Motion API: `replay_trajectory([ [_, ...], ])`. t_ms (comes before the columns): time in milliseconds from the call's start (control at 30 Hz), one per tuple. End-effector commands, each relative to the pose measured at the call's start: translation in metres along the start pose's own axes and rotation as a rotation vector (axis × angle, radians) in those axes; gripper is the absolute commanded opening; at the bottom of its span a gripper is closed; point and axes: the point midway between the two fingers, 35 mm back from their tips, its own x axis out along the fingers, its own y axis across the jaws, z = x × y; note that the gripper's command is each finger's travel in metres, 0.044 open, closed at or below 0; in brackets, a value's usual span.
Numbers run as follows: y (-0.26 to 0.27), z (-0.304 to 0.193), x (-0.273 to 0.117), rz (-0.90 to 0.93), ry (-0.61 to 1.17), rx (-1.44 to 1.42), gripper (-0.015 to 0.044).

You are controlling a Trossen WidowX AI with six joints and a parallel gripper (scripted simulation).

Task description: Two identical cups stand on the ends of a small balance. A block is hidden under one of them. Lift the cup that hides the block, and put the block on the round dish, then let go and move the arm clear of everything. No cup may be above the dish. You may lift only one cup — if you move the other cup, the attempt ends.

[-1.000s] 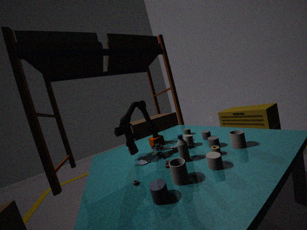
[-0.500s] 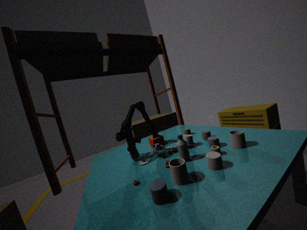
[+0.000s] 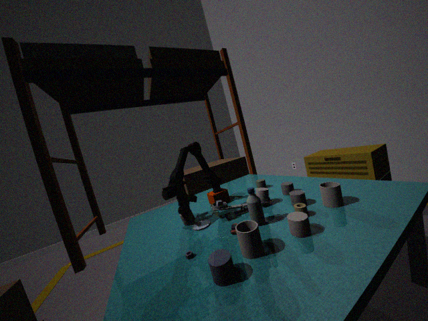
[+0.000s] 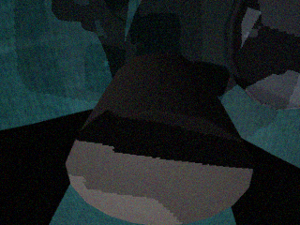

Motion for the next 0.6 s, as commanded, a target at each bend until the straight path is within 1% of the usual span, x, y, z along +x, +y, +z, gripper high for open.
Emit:
replay_trajectory([
  [0, 0.0, 0.0, -0.001, -0.001, 0.002, 0.0, 0.0105],
  [367, 0.0, 0.0, -0.001, -0.001, 0.002, 0.0, 0.0394],
  [433, -0.001, -0.001, -0.012, -0.001, -0.001, -0.001, 0.044],
  [500, 0.0, 0.001, -0.042, 0.001, -0.007, -0.003, 0.044],
  [567, 0.001, 0.002, -0.054, 0.002, -0.01, -0.004, 0.044],
])
